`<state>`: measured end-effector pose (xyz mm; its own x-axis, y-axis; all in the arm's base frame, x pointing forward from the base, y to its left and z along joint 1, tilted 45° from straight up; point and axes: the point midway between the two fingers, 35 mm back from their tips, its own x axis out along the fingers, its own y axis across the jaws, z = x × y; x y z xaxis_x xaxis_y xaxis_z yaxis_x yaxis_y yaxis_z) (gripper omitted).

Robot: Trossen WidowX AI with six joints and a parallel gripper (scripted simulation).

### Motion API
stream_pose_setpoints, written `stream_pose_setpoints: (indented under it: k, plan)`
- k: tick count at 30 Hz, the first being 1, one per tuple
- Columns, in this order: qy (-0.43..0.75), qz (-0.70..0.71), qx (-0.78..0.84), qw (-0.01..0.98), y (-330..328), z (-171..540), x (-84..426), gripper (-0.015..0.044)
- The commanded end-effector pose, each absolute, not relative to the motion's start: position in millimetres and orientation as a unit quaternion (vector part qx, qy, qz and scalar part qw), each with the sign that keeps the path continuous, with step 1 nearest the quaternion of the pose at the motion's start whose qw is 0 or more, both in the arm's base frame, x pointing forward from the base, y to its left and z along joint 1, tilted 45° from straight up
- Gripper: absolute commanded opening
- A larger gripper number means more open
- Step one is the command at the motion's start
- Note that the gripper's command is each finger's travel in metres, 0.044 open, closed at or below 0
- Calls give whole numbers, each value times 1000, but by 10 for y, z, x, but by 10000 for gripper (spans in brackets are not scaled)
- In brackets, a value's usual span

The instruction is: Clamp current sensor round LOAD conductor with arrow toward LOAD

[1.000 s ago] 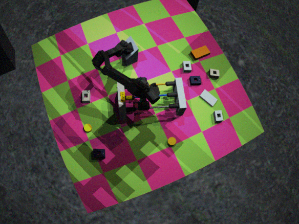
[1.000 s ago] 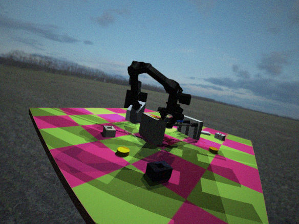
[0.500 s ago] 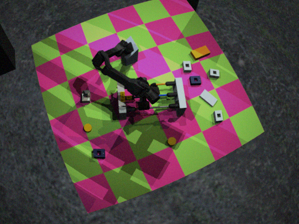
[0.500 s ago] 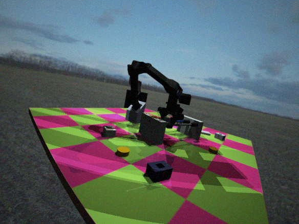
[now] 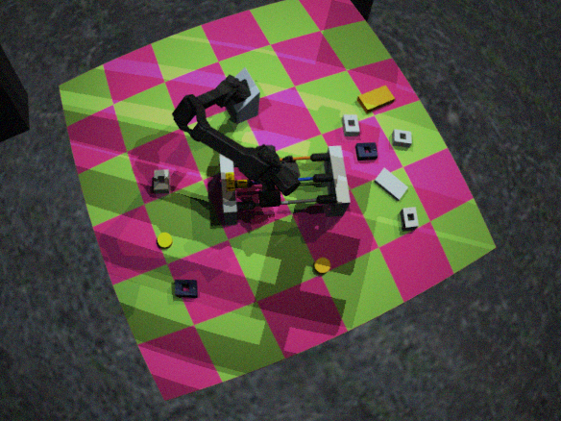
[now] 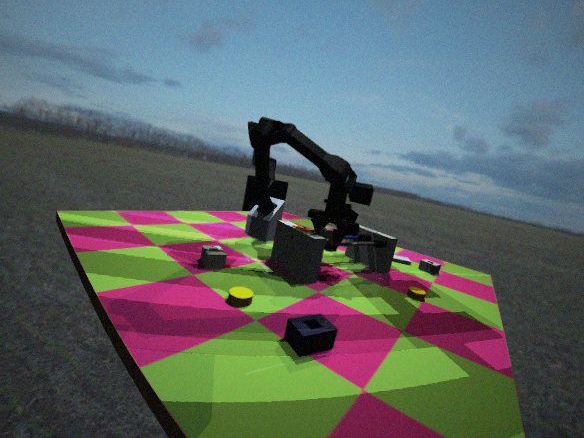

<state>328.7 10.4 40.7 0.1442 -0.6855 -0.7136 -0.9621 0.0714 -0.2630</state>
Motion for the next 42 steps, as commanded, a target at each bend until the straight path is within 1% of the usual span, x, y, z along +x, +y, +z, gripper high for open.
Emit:
stream_pose_setpoints:
  k: [1, 42]
  plan:
    - [628, 183, -656, 377, 107, 410, 3287, 0]
    - [622, 181, -663, 375, 218, 521, 3261, 0]
